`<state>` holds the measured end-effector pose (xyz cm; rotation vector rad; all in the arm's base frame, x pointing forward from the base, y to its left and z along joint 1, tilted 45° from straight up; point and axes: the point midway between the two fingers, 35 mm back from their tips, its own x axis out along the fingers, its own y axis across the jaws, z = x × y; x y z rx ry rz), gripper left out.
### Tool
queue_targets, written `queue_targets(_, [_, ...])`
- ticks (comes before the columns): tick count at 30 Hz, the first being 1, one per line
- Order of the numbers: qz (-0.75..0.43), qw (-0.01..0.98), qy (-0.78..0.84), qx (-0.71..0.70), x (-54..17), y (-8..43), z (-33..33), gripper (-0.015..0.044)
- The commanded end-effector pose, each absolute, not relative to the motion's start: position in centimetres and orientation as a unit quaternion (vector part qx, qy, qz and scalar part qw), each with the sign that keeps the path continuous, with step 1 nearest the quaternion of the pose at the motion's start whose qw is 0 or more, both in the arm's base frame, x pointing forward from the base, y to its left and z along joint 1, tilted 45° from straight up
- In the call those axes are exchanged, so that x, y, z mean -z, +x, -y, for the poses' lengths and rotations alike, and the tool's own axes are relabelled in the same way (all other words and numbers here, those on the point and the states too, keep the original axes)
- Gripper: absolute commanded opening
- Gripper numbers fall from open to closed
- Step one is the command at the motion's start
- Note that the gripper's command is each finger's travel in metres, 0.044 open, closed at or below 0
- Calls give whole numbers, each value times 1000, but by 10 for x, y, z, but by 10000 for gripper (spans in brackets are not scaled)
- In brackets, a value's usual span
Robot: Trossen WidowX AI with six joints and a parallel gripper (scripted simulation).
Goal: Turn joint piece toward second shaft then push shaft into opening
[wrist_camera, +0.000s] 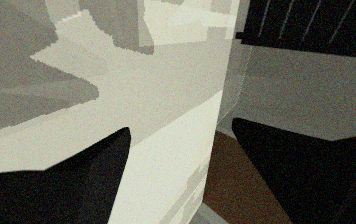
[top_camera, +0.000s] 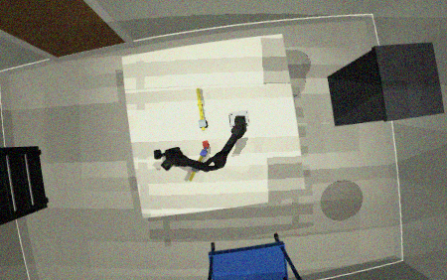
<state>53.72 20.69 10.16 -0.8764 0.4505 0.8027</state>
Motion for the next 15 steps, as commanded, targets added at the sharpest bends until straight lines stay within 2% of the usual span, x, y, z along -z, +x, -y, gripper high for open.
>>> queue_targets(1, [-212, 805, -407, -375, -103, 538, -206, 426])
queue_targets(2, [-216, 807, -402, -375, -105, 540, -203, 440])
queue_targets(15, [-328, 839, -236, -365, -184, 558, -122, 440])
